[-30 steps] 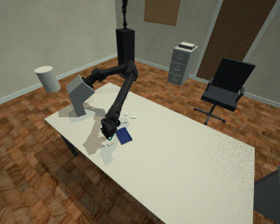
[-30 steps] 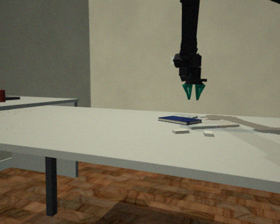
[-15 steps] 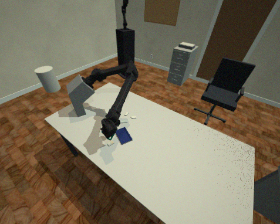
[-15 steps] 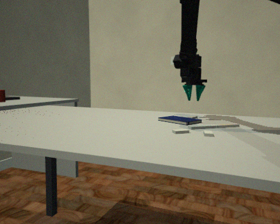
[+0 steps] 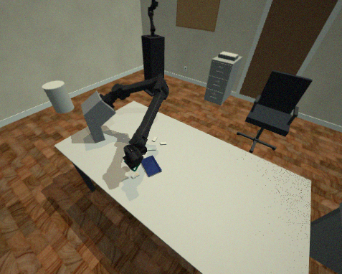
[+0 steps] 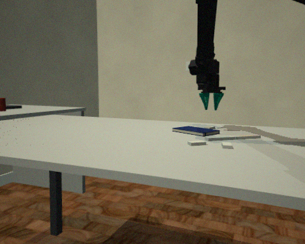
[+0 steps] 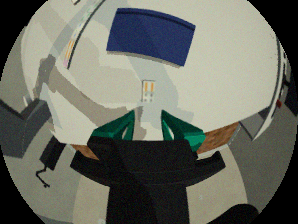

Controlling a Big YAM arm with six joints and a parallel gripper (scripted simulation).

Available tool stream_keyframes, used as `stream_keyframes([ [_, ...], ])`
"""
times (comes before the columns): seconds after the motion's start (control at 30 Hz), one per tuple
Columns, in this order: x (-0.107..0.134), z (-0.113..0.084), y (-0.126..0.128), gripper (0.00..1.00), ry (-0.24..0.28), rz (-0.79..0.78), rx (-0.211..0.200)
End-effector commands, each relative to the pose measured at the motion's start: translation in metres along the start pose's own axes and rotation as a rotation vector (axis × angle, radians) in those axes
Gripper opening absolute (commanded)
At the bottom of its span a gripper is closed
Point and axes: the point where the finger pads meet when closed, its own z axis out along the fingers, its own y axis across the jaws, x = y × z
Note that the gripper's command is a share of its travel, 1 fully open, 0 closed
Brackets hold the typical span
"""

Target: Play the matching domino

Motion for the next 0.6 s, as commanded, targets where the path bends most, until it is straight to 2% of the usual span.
stream_keyframes([
  [0.0, -0.024, 0.006, -0.012, 0.42, -0.004, -0.029, -0.009],
  [0.2, -0.024, 0.006, -0.012, 0.42, -0.004, -0.029, -0.009],
  [0.23, -0.003, -0.003, -0.004, 0.42, 0.001, 0.002, 0.007],
  [0.57, -0.025, 0.006, -0.013, 0.42, -0.005, 0.001, -0.005],
])
